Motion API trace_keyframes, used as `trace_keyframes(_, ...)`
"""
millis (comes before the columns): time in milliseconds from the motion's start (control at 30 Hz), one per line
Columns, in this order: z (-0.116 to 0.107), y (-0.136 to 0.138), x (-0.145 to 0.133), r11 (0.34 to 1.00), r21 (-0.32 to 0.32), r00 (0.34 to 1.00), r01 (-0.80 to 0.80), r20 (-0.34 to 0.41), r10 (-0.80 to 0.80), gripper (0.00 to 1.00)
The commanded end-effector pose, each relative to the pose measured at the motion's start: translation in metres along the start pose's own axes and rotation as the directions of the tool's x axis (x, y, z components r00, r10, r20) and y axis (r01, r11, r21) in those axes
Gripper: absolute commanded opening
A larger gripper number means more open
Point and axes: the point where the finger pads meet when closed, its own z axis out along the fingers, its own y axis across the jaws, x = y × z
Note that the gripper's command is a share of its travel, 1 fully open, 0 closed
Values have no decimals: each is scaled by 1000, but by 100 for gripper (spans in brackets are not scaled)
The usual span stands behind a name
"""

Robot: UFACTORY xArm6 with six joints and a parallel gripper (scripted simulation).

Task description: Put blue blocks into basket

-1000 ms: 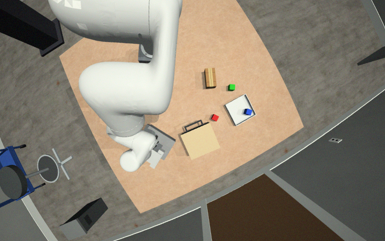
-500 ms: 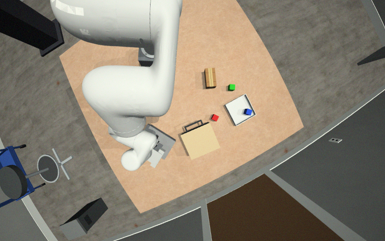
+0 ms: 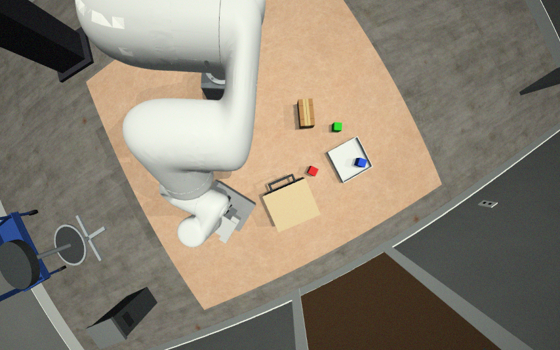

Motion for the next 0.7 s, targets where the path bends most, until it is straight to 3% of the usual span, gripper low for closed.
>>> trace_keyframes(0, -1, 2, 1, 1000, -4, 1000, 0, -2, 0, 0)
trace_keyframes(667, 1, 2, 1, 1000, -4, 1000, 0, -2, 0, 0)
